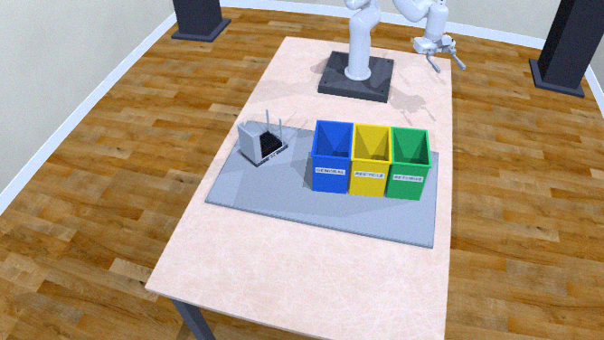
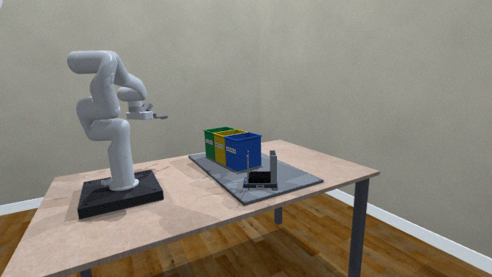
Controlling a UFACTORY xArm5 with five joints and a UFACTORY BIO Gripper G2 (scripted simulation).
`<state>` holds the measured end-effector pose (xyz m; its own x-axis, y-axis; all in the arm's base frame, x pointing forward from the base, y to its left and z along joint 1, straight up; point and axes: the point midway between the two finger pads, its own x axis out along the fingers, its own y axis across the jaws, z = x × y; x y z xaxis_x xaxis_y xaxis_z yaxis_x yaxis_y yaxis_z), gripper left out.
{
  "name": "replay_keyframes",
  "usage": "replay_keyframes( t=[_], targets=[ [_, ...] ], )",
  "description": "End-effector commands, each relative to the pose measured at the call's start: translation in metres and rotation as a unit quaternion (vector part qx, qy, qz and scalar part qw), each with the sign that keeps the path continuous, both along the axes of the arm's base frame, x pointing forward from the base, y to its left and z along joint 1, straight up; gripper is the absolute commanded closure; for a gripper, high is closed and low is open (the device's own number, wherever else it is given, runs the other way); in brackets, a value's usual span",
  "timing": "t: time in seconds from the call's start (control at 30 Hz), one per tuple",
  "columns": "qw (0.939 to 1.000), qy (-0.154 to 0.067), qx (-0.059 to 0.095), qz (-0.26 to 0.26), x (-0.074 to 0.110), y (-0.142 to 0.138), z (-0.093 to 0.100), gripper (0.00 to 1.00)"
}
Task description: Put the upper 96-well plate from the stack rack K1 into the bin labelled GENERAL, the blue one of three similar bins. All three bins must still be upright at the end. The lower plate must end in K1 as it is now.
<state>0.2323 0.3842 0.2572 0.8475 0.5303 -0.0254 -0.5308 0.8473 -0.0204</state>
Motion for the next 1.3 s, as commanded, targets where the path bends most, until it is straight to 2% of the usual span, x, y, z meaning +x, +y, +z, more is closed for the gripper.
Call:
replay_keyframes(
  t=[0.0, 0.13, 0.2, 0.23, 0.3, 0.37, 0.7, 0.87, 0.93, 1.27],
  targets=[
    [0.9998, 0.0, 0.002, -0.019, 0.018, -0.005, 0.001, 0.63],
    [0.9998, 0.0, 0.002, -0.019, 0.037, -0.013, 0.001, 0.63],
    [0.9998, 0.0, 0.002, -0.019, 0.039, -0.013, 0.001, 0.63],
    [0.9994, 0.0, 0.004, -0.036, 0.043, -0.016, 0.001, 0.63],
    [0.9993, 0.0, 0.004, -0.038, 0.052, -0.02, 0.001, 0.63],
    [0.9993, 0.0, 0.004, -0.038, 0.052, -0.02, 0.001, 0.63],
    [0.9984, 0.0, 0.005, -0.057, 0.094, -0.043, 0.002, 0.63],
    [0.9971, 0.0, 0.006, -0.075, 0.109, -0.053, 0.002, 0.63],
    [0.9971, 0.0, 0.006, -0.075, 0.109, -0.053, 0.002, 0.63],
    [0.9955, -0.001, 0.007, -0.094, 0.147, -0.083, 0.002, 0.63]
  ],
)
